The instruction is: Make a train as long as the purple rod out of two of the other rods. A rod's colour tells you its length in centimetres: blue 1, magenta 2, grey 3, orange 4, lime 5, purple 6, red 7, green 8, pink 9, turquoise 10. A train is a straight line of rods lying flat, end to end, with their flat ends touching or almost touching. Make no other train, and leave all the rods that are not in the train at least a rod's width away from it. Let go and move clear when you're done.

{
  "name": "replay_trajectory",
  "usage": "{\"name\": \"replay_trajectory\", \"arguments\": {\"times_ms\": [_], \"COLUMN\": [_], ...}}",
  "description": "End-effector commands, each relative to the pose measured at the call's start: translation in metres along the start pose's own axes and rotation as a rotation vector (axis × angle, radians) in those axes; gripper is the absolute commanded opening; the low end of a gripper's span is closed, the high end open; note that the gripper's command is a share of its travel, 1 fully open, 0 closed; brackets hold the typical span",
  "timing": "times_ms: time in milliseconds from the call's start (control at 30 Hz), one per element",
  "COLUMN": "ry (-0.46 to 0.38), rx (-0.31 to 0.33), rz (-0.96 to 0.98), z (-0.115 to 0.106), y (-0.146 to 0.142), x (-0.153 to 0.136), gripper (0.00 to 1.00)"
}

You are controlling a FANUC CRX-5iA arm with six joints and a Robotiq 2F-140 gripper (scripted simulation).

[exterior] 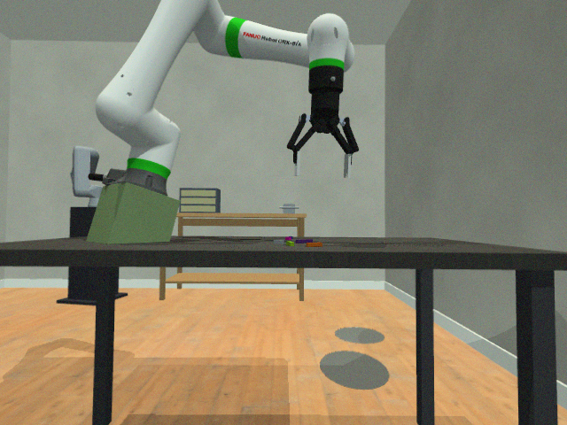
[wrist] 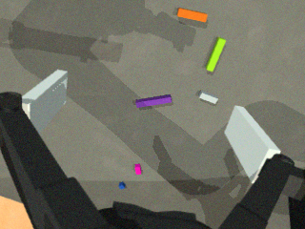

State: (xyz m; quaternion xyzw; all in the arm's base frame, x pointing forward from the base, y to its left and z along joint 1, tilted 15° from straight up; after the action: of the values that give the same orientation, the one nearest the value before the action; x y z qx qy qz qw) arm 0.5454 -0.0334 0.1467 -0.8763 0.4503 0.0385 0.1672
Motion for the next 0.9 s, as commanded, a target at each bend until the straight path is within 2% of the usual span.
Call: {"name": "replay_trajectory", "arguments": {"times_ms": [0,33,300,433,500,867], "ry": [0.017,0.021,0.035,0.036,0.044,0.060], "rx": [-0.003,-0.003,0.000,0.000,0.003,0.012], "rz": [0.120,0.196,0.432,0.442,0.585,0.852], "z": [0.008,0.013,0.029,0.030,0.040,0.057], "y": [0.005,0.009,0.021,0.021,0.029,0.045], "x": [-0.001,-0.002,-0.005,-0.005,-0.007,-0.010], "gripper": [1.00,1.00,1.00,1.00,1.00,1.00]}}
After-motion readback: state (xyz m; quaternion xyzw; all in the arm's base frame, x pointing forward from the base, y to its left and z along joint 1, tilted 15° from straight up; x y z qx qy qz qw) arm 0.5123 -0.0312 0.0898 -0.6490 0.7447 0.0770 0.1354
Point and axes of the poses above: the point where the finger pads meet when closed, its own z axis out along the fingers, its own y axis across the jaws, x = y × z, the point moved 3 cm from there along -z, back along the fingers, and after that the axes turned 8 degrees about -z, right-handed, at the moved point
